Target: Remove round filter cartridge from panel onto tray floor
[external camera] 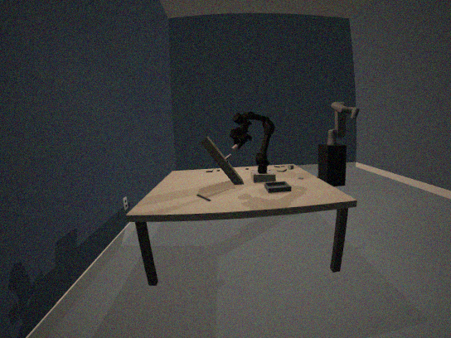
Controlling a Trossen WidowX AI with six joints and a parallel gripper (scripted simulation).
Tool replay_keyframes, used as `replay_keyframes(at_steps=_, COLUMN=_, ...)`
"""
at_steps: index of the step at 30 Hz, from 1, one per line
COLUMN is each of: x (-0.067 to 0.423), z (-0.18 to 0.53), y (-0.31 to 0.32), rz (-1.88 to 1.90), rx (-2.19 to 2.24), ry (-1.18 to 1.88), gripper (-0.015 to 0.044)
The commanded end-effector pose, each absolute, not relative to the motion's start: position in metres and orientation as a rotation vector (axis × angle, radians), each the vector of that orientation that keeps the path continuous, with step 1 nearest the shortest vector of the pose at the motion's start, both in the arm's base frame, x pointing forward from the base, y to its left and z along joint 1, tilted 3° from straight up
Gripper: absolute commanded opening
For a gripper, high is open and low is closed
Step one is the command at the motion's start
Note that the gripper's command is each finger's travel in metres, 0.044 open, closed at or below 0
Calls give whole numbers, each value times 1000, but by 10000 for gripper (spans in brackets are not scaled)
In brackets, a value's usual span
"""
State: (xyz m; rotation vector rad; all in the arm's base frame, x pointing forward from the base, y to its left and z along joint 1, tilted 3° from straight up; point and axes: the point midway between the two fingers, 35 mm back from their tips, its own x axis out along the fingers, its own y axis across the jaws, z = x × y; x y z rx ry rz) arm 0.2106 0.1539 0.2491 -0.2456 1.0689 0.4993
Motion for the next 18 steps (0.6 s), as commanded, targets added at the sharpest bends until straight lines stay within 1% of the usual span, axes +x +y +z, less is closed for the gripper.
replay_keyframes(at_steps=1, x=199, z=250, y=169, rz=599, rx=-293, ry=1041, gripper=0)
replay_keyframes(at_steps=18, x=133, z=237, y=228, rz=1027, rx=-522, ry=945, gripper=0)
